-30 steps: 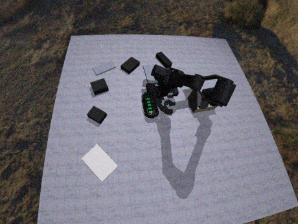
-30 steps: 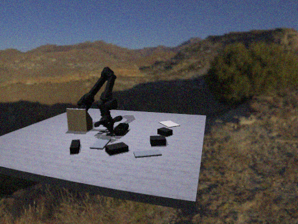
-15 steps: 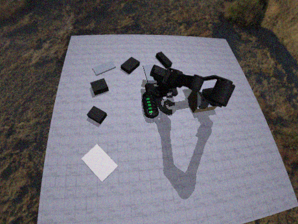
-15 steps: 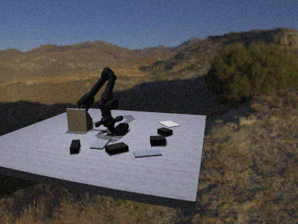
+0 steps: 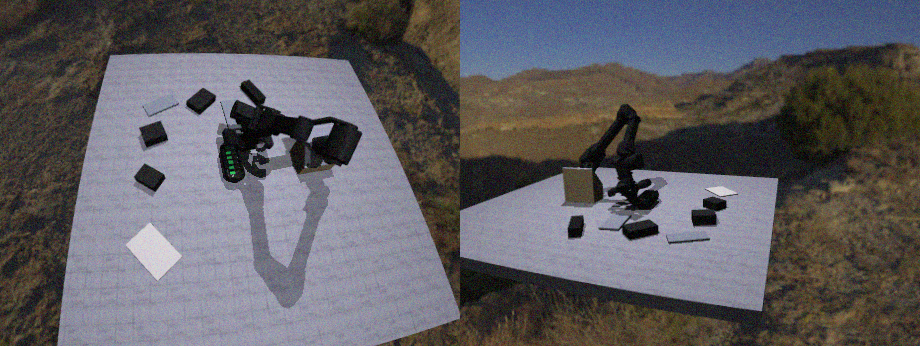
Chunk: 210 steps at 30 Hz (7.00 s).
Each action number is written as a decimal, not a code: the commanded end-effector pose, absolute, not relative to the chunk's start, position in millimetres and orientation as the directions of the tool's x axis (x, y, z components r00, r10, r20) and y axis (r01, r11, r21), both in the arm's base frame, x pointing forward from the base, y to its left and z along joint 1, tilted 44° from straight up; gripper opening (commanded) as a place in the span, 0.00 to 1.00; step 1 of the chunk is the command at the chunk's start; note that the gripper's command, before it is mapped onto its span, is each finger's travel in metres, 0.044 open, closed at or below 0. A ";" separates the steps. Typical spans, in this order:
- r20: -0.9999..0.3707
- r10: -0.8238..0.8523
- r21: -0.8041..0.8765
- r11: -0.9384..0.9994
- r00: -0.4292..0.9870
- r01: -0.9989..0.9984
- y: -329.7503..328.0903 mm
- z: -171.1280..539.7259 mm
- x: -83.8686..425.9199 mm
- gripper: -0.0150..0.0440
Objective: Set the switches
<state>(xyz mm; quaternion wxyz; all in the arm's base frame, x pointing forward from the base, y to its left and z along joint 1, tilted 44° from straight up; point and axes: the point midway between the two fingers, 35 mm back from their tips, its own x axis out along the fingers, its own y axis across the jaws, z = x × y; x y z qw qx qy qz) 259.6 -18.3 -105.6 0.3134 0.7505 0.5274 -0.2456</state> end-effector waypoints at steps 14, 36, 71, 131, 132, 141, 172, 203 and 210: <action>-0.695 0.640 0.216 -0.248 0.327 0.944 -20.0 -105.0 281.1 0.25; -0.694 0.640 0.217 -0.248 0.328 0.944 -20.9 -104.3 310.5 0.25; -0.632 0.703 0.419 -0.043 0.325 0.907 -63.3 -72.5 306.9 0.25; -0.725 0.688 0.300 0.264 0.039 0.917 28.6 -9.6 314.2 0.25; -0.725 0.688 0.300 0.264 0.039 0.917 28.6 -9.6 314.2 0.25; -0.725 0.688 0.300 0.264 0.039 0.917 28.6 -9.6 314.2 0.25; -0.727 0.686 0.301 0.266 0.040 0.916 -14.0 -6.2 348.6 0.25; -0.726 0.687 0.302 0.264 0.041 0.916 6.9 -27.7 349.3 0.25; -0.729 0.684 0.302 0.269 0.040 0.915 4.3 -25.9 349.3 0.25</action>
